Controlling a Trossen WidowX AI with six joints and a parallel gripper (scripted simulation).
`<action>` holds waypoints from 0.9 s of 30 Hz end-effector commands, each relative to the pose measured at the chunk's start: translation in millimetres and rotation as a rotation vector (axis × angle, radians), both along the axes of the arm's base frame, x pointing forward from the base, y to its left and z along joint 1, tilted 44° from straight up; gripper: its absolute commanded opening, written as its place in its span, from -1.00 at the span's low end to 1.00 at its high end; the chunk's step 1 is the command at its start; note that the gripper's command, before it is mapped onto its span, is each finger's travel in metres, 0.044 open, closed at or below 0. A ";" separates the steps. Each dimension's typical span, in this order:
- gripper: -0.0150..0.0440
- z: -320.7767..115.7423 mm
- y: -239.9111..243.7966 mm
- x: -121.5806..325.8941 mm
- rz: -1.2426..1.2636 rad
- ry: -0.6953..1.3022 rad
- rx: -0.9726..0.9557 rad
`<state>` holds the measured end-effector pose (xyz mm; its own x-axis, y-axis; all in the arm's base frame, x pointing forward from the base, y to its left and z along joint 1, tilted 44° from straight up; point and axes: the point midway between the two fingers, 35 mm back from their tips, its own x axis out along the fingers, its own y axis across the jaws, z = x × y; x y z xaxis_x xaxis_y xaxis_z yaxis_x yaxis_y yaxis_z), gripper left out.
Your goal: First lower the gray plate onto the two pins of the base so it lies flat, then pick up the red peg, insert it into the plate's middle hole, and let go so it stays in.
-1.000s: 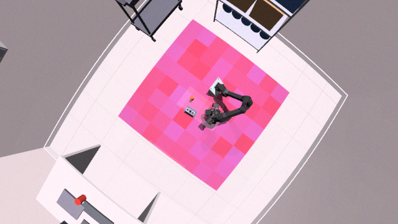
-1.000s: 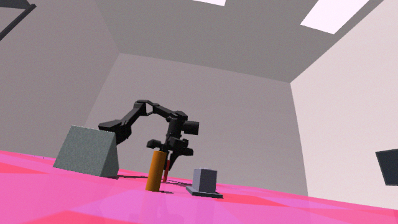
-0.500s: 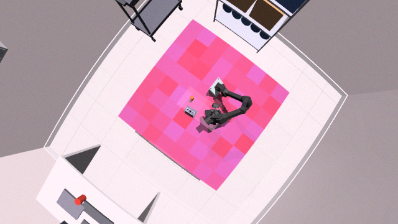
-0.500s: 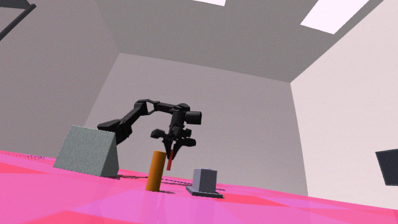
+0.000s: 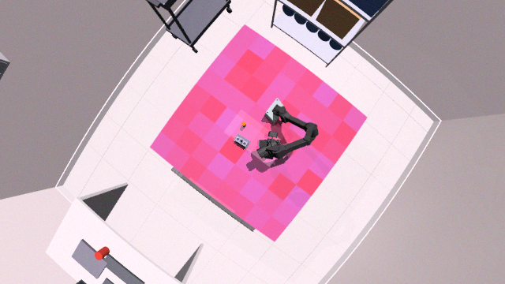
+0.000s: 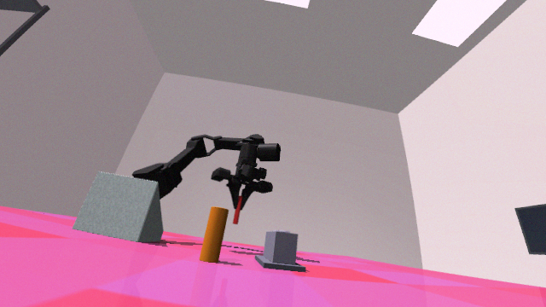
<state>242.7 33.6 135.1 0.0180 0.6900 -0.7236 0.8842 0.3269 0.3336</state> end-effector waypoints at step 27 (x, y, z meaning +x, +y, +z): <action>-0.49 -36.6 -53.9 58.2 0.003 -0.007 -0.010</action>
<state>295.9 -14.9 102.9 0.0207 0.6857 -0.7275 0.8840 0.3274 0.3338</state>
